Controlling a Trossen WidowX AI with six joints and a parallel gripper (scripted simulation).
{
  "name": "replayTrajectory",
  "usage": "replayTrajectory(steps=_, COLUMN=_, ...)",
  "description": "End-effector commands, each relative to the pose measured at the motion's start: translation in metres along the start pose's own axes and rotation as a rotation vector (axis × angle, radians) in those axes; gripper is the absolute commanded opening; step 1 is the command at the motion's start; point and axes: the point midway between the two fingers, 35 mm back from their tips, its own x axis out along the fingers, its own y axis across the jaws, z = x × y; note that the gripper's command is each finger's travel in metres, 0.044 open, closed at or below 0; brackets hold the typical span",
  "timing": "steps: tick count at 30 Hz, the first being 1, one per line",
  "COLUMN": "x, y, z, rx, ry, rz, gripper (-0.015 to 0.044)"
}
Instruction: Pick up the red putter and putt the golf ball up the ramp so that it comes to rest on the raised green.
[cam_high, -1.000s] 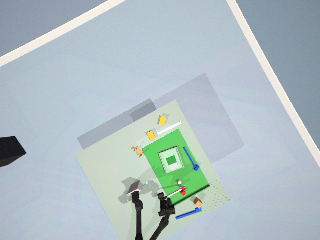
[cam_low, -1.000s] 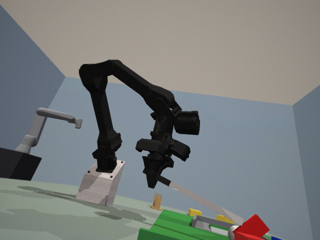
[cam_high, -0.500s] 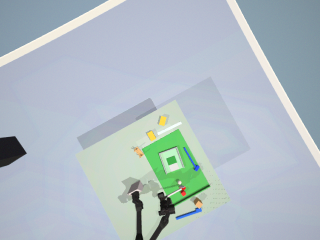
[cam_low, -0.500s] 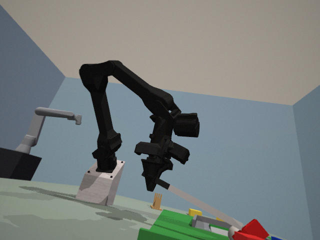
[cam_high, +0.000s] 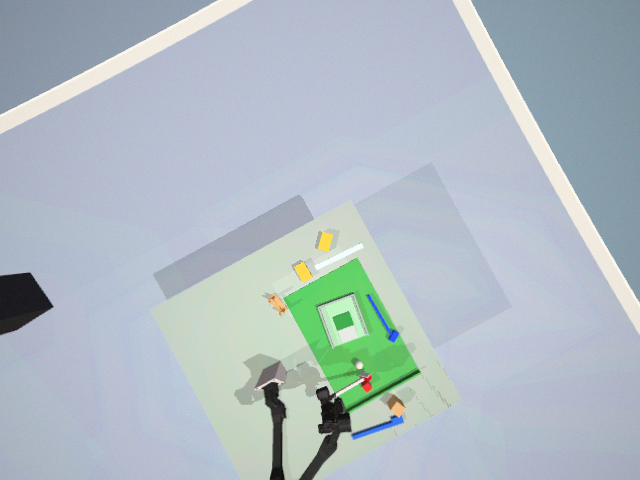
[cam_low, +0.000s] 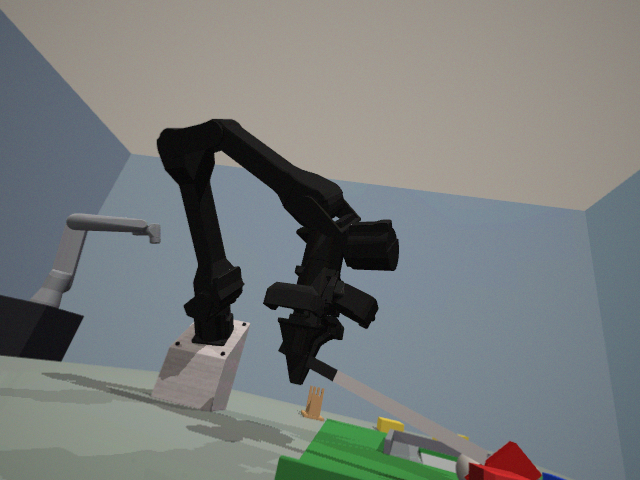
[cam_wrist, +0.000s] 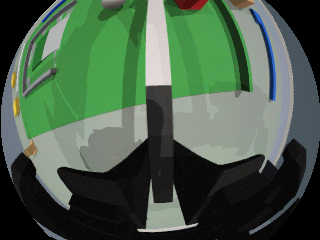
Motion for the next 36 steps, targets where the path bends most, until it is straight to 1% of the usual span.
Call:
replayTrajectory(steps=1, x=0.001, y=0.01, z=0.002, rx=0.0, ry=0.001, rz=0.005, gripper=0.0)
replayTrajectory(steps=5, x=0.001, y=0.065, z=0.008, rx=0.003, ry=0.001, rz=0.019, gripper=0.0)
replayTrajectory(steps=8, x=0.0, y=0.106, z=0.005, rx=0.005, ry=-0.001, rz=0.012, gripper=0.0)
replayTrajectory(steps=10, x=-0.001, y=0.123, z=0.001, rx=0.005, ry=-0.005, rz=0.005, gripper=0.0)
replayTrajectory(steps=13, x=-0.002, y=0.125, z=0.001, rx=0.006, ry=-0.005, rz=0.004, gripper=0.0)
replayTrajectory(steps=16, x=-0.01, y=0.125, z=0.002, rx=0.005, ry=-0.005, rz=0.007, gripper=0.0)
replayTrajectory(steps=26, x=-0.06, y=0.125, z=0.001, rx=0.005, ry=-0.004, rz=0.007, gripper=0.0)
replayTrajectory(steps=27, x=-0.061, y=0.125, z=0.001, rx=0.005, ry=-0.004, rz=0.006, gripper=0.0)
replayTrajectory(steps=28, x=-0.051, y=0.125, z=0.0, rx=-0.002, ry=-0.001, rz=0.003, gripper=0.0)
replayTrajectory(steps=36, x=-0.051, y=0.125, z=0.0, rx=-0.002, ry=-0.001, rz=0.003, gripper=0.0)
